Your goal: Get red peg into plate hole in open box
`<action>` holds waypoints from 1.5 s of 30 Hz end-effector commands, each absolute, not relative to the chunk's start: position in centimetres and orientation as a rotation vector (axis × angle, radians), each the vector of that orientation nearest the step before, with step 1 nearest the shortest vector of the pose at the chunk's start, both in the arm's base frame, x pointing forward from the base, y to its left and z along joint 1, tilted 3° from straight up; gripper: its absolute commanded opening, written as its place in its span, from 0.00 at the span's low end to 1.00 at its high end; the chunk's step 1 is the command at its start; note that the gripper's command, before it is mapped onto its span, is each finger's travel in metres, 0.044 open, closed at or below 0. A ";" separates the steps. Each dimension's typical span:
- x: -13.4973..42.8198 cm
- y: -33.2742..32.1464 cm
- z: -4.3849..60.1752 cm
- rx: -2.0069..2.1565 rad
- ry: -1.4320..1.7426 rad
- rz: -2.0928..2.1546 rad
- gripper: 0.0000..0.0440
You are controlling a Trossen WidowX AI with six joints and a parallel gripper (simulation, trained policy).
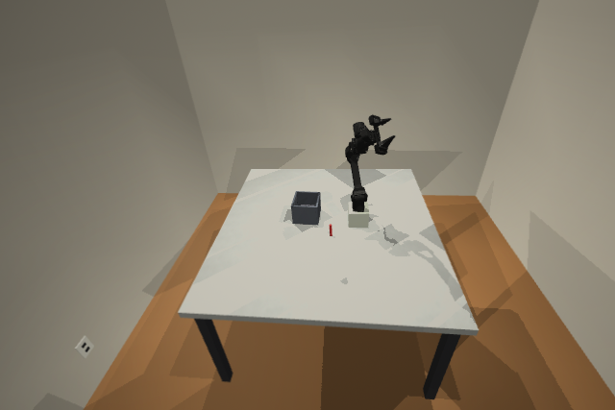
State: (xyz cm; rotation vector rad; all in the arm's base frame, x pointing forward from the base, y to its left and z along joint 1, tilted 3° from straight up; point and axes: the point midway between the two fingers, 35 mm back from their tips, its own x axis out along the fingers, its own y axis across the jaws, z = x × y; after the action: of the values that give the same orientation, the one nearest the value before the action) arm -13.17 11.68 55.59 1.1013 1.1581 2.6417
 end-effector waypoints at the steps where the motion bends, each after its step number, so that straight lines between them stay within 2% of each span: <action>1: -13.1 12.3 55.5 1.105 1.184 2.607 0.94; 4: -12.6 14.3 55.1 1.125 1.258 2.490 1.00; 25: -5.1 27.0 47.5 1.270 1.520 1.610 1.00; 45: 5.8 31.7 36.1 1.330 1.532 0.775 1.00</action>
State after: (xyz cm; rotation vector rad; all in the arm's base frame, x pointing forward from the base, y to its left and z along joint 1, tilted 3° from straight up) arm 4.06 31.48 38.04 1.3237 1.5360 0.9107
